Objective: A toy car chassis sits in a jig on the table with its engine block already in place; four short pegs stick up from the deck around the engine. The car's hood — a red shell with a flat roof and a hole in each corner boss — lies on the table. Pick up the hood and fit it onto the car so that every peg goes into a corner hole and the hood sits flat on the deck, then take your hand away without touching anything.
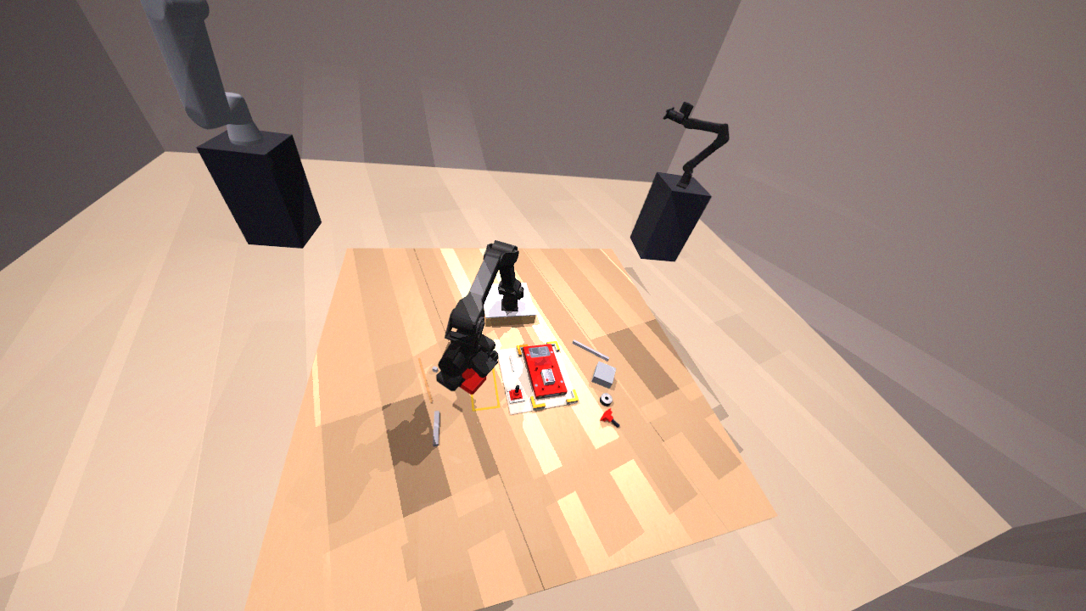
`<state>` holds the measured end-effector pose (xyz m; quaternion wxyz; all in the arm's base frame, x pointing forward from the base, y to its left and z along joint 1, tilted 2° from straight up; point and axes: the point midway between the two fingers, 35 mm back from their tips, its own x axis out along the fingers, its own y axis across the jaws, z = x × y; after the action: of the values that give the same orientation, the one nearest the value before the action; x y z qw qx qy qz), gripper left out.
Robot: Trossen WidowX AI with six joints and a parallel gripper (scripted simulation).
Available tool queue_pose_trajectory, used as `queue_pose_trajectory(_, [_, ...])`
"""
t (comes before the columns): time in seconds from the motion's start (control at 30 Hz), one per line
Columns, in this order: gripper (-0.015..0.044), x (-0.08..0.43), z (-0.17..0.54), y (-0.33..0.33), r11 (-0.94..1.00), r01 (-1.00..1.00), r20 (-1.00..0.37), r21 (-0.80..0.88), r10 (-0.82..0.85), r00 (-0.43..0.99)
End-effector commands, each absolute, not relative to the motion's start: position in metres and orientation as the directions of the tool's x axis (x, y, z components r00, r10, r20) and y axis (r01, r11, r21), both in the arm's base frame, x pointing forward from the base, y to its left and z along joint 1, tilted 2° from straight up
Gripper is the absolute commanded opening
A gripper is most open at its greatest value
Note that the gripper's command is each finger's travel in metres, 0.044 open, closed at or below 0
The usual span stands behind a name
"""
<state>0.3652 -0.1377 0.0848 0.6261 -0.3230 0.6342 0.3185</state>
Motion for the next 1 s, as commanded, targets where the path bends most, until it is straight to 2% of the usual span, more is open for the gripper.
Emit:
queue_pose_trajectory(0.0, [0.0000, 0.365, 0.085, -0.137, 0.591, -0.807, -1.000, -0.001, -0.011, -0.007])
queue_pose_trajectory(0.97, [0.0000, 0.359, 0.088, 0.019, 0.874, -0.485, -1.000, 0.001, 0.000, -0.001])
